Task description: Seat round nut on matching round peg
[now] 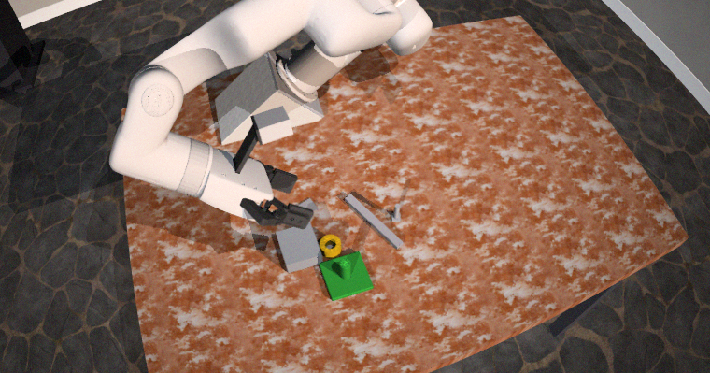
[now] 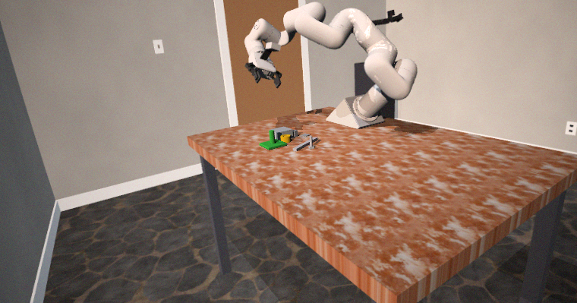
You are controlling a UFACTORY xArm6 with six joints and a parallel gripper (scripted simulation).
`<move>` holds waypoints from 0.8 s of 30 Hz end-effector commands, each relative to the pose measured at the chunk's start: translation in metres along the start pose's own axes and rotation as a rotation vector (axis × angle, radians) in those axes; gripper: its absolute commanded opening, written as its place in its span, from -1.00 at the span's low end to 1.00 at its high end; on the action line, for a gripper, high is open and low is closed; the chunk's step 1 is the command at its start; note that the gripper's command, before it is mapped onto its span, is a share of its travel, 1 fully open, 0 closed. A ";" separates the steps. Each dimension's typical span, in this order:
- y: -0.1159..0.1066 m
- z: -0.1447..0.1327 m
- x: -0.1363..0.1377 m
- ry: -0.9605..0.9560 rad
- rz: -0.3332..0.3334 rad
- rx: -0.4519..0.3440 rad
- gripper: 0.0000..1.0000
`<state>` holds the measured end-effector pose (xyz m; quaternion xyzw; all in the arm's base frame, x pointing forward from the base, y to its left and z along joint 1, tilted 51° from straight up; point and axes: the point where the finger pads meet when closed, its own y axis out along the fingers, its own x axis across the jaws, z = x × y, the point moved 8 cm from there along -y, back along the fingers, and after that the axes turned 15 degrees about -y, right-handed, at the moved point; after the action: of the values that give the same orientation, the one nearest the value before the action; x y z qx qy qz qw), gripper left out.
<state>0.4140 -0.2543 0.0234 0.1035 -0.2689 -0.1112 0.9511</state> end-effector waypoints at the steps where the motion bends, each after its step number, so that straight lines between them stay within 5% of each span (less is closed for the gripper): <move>1: -0.001 0.001 0.001 -0.003 0.001 -0.003 1.00; 17: -0.001 0.001 0.001 -0.003 0.001 -0.003 1.00; 18: -0.001 0.001 0.001 -0.003 0.001 -0.003 0.20; 24: -0.001 0.001 0.001 -0.008 0.001 -0.004 0.20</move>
<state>0.4140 -0.2542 0.0234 0.1033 -0.2694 -0.1112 0.9510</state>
